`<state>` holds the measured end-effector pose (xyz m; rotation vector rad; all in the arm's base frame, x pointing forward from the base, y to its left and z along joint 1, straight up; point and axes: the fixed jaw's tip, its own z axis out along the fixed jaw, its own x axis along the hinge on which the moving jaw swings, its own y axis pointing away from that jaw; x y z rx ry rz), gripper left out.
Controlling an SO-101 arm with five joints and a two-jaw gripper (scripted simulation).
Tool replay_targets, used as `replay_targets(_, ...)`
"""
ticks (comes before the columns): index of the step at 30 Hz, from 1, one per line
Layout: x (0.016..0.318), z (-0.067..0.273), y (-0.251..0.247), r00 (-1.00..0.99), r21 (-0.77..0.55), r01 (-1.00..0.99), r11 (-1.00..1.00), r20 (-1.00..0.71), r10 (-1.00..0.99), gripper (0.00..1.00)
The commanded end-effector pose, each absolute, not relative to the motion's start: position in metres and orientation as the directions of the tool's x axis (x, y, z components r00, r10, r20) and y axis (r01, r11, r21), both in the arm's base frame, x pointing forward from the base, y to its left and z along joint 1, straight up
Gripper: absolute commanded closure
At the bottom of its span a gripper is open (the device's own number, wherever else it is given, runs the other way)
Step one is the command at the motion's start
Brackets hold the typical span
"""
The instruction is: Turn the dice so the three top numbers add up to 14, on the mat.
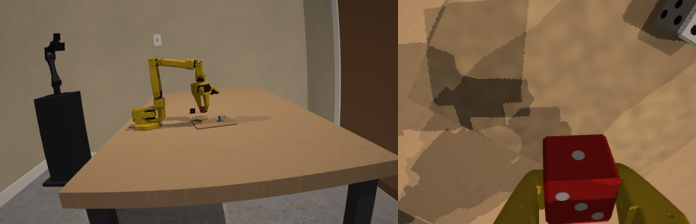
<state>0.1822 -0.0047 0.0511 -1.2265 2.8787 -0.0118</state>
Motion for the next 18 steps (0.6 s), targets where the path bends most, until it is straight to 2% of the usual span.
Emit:
replay_targets(1,0.186,0.0542,-0.0029,-0.689,-0.037,-0.723,0.69,-0.033,-0.724,1.0)
replay_targets(18,0.1863,0.0481,-0.0029,-0.689,-0.037,-0.723,0.69,-0.032,-0.724,1.0)
